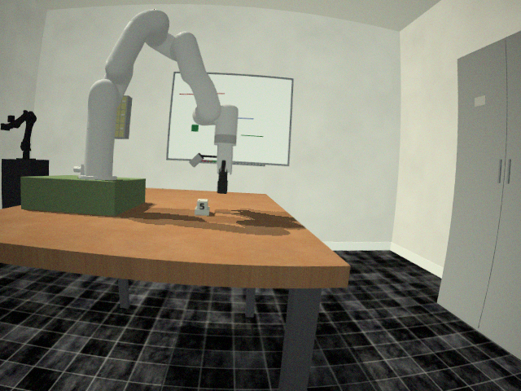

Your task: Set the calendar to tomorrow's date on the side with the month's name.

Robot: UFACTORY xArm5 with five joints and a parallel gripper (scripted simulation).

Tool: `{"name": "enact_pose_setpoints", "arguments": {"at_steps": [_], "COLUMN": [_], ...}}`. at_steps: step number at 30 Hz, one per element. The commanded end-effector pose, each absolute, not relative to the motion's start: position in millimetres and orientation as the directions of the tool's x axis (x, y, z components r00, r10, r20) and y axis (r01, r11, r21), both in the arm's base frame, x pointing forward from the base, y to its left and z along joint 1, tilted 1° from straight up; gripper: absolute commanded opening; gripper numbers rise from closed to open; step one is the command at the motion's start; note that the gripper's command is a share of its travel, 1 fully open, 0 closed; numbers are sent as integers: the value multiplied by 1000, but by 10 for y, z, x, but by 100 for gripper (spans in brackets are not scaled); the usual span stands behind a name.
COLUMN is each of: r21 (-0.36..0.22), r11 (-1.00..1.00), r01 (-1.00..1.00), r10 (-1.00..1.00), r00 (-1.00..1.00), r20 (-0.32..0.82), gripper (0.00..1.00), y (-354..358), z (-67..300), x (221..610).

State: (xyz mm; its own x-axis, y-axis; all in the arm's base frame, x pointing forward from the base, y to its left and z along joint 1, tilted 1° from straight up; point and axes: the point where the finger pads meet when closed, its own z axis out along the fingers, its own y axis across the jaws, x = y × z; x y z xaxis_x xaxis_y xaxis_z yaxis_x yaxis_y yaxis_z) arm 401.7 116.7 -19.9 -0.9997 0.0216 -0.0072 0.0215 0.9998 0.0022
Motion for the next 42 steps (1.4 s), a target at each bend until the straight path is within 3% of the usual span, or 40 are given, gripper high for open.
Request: {"name": "enact_pose_setpoints", "arguments": {"at_steps": [1, 7, 15, 23, 42], "r21": [4, 6, 6, 8, 9], "r11": [996, 960, 953, 854, 853], "r01": [94, 282, 302, 520, 522], "r10": [94, 282, 302, 520, 522], "r00": [-995, -960, -953, -854, -853], "r20": [-9, -8, -9, -7, -7], "gripper": [100, 100, 100, 100, 100], "y": [1200, 1261, 1356, 1433, 1527], "z": [-192, -197, -204, -210, -384], "x": [4038, 4053, 4072, 4092, 4111]}}
